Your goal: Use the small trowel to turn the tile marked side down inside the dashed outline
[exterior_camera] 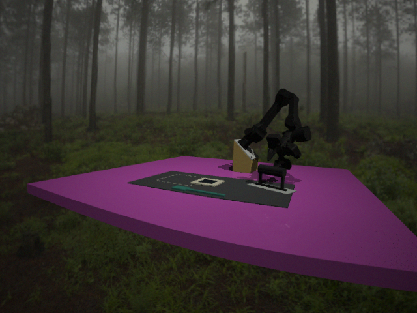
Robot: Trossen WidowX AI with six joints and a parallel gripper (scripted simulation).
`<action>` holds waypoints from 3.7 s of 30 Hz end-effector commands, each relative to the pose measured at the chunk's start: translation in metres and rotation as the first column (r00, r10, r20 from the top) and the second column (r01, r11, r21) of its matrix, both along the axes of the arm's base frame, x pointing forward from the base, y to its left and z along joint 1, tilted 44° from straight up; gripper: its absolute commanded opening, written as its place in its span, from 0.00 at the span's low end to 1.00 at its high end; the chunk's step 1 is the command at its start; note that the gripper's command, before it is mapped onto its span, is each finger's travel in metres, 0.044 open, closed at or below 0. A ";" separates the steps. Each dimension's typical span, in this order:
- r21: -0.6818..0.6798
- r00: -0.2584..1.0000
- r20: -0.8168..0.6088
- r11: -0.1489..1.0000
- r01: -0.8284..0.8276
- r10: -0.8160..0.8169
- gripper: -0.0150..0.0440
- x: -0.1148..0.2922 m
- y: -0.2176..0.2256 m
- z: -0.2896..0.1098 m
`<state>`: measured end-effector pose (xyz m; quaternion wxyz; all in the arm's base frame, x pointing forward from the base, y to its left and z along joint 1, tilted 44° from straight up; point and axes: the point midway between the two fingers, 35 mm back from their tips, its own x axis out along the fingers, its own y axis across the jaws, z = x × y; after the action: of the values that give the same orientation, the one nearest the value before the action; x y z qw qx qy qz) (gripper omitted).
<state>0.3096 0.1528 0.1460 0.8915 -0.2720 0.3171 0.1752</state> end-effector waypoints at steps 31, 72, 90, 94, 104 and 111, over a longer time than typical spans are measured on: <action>0.004 1.000 0.013 1.000 0.015 -0.015 0.76 0.037 0.006 -0.031; 0.003 1.000 0.012 1.000 0.016 -0.016 0.25 0.043 -0.007 -0.025; 0.003 1.000 0.014 1.000 0.013 -0.013 0.25 0.039 -0.036 0.002; 0.019 0.999 0.035 1.000 -0.016 0.015 0.25 0.050 -0.040 -0.008; 0.046 0.991 0.106 0.995 -0.093 0.087 0.25 0.073 -0.054 -0.031; 0.049 0.976 0.168 0.988 -0.148 0.138 0.25 0.083 -0.067 -0.045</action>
<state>0.3874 0.0950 0.1054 0.9048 -0.2752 0.2364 0.2228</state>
